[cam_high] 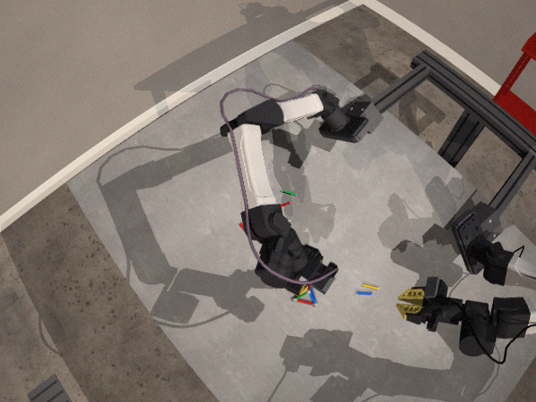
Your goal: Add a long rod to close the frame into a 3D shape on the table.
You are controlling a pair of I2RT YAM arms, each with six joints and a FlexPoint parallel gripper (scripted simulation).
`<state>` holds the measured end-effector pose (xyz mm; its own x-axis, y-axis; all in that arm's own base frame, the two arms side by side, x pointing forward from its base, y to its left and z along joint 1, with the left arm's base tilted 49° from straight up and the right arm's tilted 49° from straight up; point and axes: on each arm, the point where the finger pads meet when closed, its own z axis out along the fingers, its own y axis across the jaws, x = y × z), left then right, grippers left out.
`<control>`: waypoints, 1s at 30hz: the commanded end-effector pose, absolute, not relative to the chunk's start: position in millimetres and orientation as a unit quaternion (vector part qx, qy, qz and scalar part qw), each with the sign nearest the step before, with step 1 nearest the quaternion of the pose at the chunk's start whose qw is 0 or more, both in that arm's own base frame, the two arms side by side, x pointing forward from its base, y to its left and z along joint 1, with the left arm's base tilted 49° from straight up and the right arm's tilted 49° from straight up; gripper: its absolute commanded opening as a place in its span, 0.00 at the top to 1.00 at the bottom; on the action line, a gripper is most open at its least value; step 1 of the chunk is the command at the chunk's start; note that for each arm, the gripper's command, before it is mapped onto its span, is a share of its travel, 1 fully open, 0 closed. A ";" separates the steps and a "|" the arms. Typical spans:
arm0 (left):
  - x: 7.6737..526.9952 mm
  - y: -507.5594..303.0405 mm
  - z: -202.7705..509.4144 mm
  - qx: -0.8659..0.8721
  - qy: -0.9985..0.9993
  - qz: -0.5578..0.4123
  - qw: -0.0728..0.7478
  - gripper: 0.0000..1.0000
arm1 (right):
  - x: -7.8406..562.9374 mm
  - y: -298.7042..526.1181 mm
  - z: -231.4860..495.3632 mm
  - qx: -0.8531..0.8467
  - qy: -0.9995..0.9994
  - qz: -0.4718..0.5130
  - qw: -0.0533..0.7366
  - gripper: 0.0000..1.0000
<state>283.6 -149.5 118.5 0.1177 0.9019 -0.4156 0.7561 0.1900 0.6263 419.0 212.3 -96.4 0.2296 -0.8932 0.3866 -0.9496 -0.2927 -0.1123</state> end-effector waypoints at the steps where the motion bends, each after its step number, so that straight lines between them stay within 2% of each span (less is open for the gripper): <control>1: 255.2 -142.8 124.7 0.623 0.683 0.071 0.374 0.82 | 414.4 232.6 -82.5 0.784 -0.583 0.199 0.072 0.39; 11: 246.0 -144.1 142.9 0.617 0.673 0.071 0.401 0.82 | 418.7 238.3 -76.9 0.784 -0.585 0.200 0.057 0.39; 30: 246.4 -143.4 143.6 0.617 0.673 0.072 0.401 0.82 | 418.4 238.1 -77.0 0.784 -0.584 0.200 0.058 0.39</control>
